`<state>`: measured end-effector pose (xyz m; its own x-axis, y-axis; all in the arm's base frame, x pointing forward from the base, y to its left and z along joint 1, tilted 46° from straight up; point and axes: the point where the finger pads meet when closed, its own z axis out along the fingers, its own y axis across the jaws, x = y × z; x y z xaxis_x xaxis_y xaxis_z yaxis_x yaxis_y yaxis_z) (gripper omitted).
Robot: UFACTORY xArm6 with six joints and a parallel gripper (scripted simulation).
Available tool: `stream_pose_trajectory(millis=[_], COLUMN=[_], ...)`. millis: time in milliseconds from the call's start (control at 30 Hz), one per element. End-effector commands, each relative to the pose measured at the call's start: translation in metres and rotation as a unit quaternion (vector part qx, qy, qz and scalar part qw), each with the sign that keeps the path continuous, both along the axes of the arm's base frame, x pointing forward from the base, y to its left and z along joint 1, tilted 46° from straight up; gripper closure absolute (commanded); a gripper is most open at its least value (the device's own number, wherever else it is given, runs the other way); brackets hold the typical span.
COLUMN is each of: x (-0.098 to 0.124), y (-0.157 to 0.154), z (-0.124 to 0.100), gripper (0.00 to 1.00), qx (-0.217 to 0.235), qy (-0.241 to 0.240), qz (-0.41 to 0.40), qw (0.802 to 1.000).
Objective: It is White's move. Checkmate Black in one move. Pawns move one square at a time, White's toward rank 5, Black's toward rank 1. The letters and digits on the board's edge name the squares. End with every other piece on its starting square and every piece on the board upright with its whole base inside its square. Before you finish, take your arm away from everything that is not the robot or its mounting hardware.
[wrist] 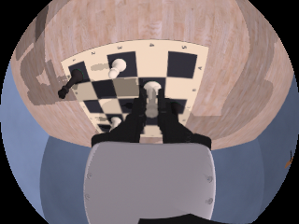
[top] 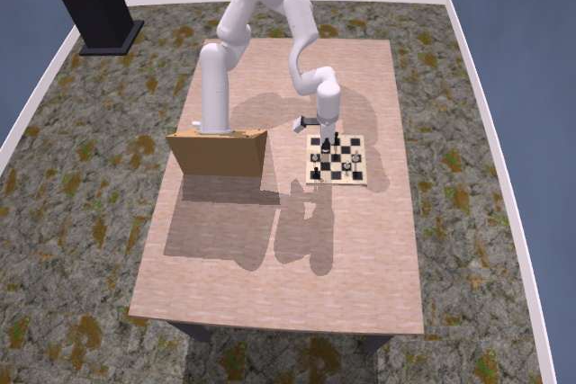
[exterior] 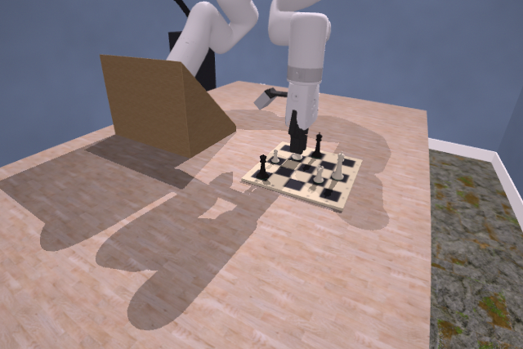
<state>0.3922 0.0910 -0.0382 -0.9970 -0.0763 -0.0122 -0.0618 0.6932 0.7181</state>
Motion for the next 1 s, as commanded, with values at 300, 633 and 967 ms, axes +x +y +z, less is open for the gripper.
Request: stream_pose_trajectory(millis=[300,633,967], x=[0.0012,0.0012,0.0012], y=[-0.0008,-0.0008,-0.0008], z=[0.0006,0.0006,0.0006], gripper=[1.00,0.92,0.66], qx=[0.000,0.000,0.000], qy=[-0.001,-0.001,-0.001], qz=[-0.001,-0.001,-0.001], qw=[1.000,1.000,1.000])
